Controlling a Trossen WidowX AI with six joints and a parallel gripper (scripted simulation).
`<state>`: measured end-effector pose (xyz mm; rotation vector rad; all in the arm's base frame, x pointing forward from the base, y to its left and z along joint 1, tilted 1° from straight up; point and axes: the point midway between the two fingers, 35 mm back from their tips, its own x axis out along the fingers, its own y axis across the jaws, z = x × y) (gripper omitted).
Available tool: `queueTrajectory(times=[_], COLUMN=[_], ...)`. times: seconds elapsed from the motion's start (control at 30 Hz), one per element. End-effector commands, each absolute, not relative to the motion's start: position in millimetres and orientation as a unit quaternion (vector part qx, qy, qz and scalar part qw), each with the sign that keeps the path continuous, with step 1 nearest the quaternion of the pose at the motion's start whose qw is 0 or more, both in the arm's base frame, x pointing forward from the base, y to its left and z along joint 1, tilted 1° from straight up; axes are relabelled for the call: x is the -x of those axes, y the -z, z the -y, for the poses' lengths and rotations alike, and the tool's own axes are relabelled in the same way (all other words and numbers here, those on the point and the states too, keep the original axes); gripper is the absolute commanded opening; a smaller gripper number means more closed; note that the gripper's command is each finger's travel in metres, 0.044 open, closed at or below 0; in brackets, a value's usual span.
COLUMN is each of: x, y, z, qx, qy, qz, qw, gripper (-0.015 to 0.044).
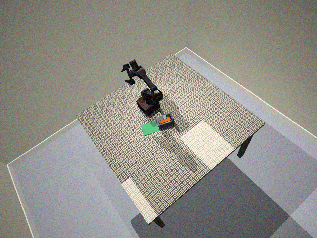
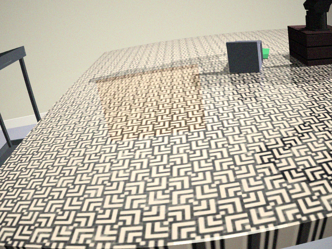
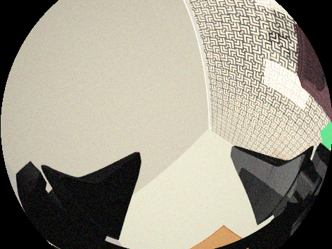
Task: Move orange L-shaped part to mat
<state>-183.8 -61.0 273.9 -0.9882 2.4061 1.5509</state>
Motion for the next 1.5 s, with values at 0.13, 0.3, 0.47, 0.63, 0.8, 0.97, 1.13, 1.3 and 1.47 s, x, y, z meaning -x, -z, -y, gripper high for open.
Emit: queueTrajectory(times=[0.13, 0.3, 0.47, 0.63, 0.8, 0.97, 1.13, 1.3, 1.47], x=[197, 210, 203, 176, 130, 71, 4, -67, -132], y=[-269, -257, -245, -231, -216, -201, -185, -169, -150], z=[33, -28, -93, -155, -206, -243, -260, -258, -236], qx=[0.282, 0.200, 0.127, 0.060, 0.006, -0.041, -0.074, -0.101, -0.125], qy=[-0.522, -0.531, -0.520, -0.491, -0.446, -0.386, -0.316, -0.239, -0.154], qz=[-0.798, -0.799, -0.790, -0.774, -0.752, -0.729, -0.709, -0.691, -0.685], qw=[0.104, 0.201, 0.300, 0.396, 0.486, 0.564, 0.626, 0.675, 0.701], gripper=[0.0269, 0.0180, 0.0180, 0.0180, 0.0180, 0.0180, 0.0180, 0.0180, 0.0180])
